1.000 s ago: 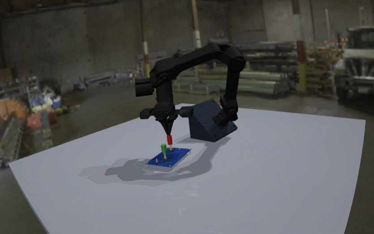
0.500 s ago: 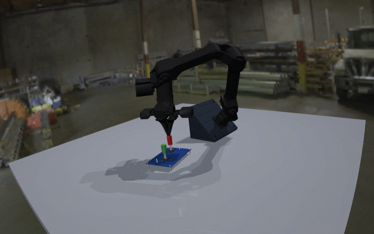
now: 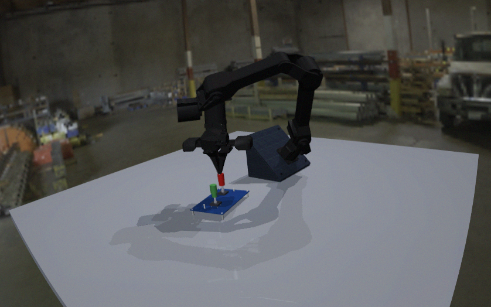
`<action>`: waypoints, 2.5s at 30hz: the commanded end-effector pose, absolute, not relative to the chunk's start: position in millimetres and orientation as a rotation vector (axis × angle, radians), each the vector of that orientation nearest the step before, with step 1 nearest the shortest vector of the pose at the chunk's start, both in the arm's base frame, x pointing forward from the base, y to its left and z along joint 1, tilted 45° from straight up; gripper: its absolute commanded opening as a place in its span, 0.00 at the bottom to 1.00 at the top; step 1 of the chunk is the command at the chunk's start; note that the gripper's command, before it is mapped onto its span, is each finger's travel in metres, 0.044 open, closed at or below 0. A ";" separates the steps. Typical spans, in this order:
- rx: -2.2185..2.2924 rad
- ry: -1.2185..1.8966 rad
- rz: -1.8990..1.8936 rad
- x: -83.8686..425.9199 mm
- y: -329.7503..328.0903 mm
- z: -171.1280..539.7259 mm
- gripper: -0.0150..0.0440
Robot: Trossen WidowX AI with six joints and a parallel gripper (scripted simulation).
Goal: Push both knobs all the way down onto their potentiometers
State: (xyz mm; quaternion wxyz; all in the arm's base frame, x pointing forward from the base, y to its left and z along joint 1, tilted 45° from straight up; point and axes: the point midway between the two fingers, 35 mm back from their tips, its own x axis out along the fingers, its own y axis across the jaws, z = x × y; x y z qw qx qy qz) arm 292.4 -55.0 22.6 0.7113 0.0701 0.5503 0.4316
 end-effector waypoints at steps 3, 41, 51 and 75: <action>0.156 1.223 0.991 294.3 -39.8 10.8 0.25; 0.156 1.223 0.991 294.3 -34.7 5.7 0.25; 0.156 1.223 0.991 294.3 -34.2 5.1 0.25; 0.156 1.223 0.991 294.3 -33.3 4.2 0.25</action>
